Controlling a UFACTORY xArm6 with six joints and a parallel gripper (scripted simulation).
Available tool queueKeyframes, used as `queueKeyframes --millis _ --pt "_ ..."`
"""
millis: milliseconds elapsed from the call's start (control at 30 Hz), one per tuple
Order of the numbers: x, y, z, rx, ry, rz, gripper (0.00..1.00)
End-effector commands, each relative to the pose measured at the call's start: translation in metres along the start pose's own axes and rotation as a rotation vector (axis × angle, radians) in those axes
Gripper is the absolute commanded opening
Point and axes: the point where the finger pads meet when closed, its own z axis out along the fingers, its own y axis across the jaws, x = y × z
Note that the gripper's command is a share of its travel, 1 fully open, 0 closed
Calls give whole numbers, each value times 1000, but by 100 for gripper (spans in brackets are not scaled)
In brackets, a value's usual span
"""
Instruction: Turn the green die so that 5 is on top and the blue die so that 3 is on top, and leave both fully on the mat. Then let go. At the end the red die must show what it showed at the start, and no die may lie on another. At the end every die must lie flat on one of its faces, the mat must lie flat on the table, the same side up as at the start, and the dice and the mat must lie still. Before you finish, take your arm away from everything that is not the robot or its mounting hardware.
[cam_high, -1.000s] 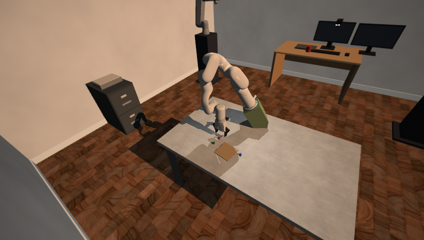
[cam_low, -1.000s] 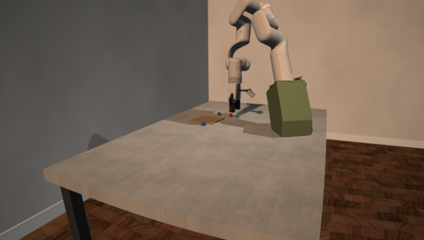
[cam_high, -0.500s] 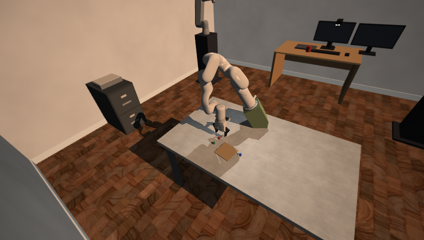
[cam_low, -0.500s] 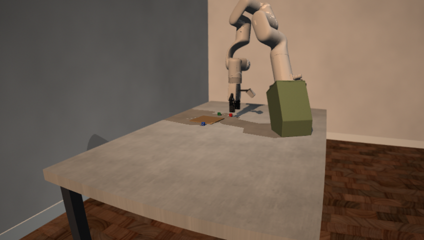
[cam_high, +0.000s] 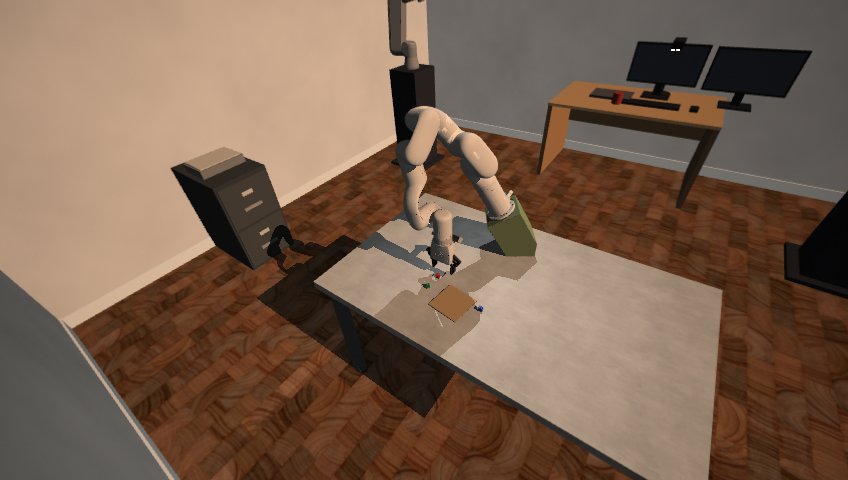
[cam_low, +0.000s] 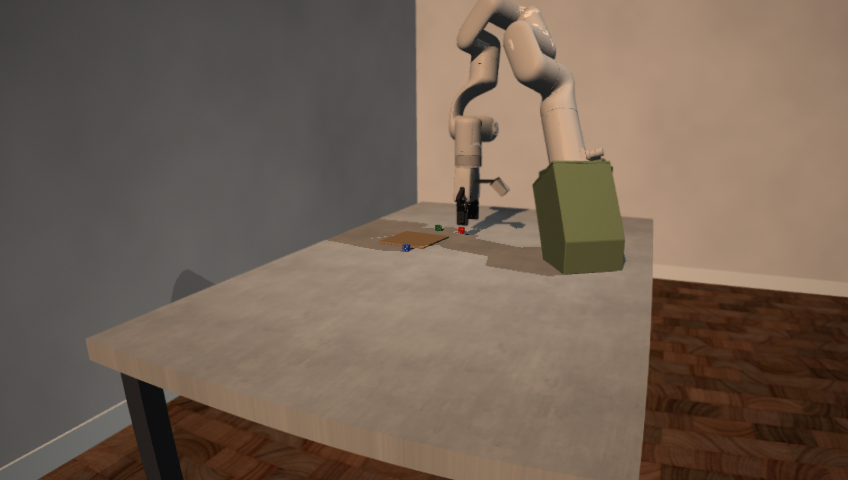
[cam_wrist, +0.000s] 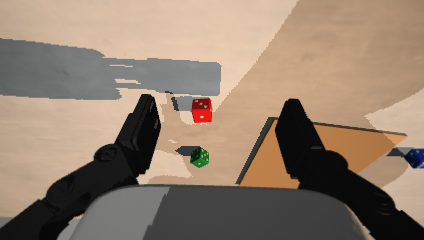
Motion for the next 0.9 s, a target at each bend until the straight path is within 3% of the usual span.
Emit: queueKeyframes --millis 0,233,733,867 --pt "-4 15 0 0 -1 0 100" --pt "-12 43 0 0 -1 0 100" --pt "-44 170 0 0 -1 0 100" --pt "-48 186 0 0 -1 0 100"
